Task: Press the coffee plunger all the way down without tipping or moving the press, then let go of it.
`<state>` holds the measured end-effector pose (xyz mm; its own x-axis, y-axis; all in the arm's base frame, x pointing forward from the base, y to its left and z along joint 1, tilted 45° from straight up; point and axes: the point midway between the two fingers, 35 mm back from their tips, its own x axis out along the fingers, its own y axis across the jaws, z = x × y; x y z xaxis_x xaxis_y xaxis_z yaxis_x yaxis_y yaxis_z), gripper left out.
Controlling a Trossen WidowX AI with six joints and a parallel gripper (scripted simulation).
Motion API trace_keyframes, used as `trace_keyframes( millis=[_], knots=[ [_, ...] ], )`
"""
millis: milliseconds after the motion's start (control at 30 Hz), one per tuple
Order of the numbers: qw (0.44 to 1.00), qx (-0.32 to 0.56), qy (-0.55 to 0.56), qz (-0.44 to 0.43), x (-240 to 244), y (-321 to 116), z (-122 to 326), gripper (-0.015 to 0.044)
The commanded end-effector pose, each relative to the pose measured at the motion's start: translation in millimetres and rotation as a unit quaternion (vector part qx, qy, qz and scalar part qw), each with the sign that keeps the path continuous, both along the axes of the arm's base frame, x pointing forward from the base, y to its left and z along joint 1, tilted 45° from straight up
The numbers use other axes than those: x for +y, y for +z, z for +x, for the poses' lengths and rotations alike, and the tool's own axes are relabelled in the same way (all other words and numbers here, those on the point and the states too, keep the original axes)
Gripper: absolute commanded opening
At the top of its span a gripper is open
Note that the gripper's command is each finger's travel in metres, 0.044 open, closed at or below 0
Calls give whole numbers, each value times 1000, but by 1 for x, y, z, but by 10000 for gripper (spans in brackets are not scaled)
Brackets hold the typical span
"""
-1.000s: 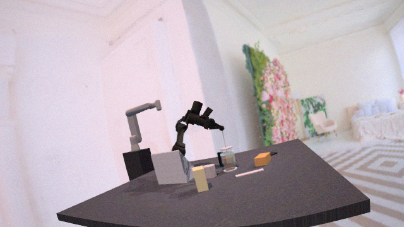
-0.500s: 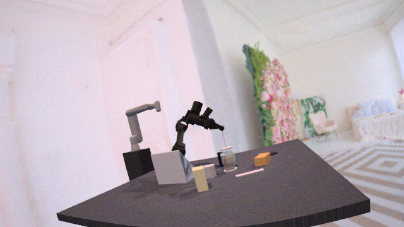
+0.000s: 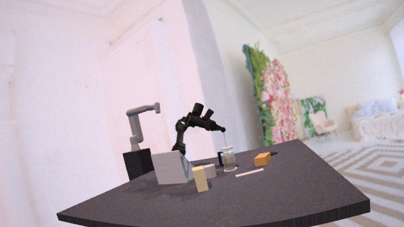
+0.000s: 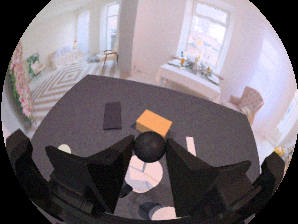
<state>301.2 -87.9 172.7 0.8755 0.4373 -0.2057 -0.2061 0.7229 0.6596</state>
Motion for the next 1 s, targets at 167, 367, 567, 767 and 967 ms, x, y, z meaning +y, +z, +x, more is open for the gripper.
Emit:
trace_keyframes(
  millis=[167, 367, 567, 767, 967],
  knots=[
    [1000, 14, 4, 6, 15, -21, 2, 127],
    [1000, 14, 4, 6, 21, -28, 4, 127],
    [1000, 14, 4, 6, 28, -36, 6, 127],
    [1000, 13, 3, 7, 35, -43, 7, 127],
    [1000, 12, 3, 8, 42, -49, 9, 127]
  ],
)
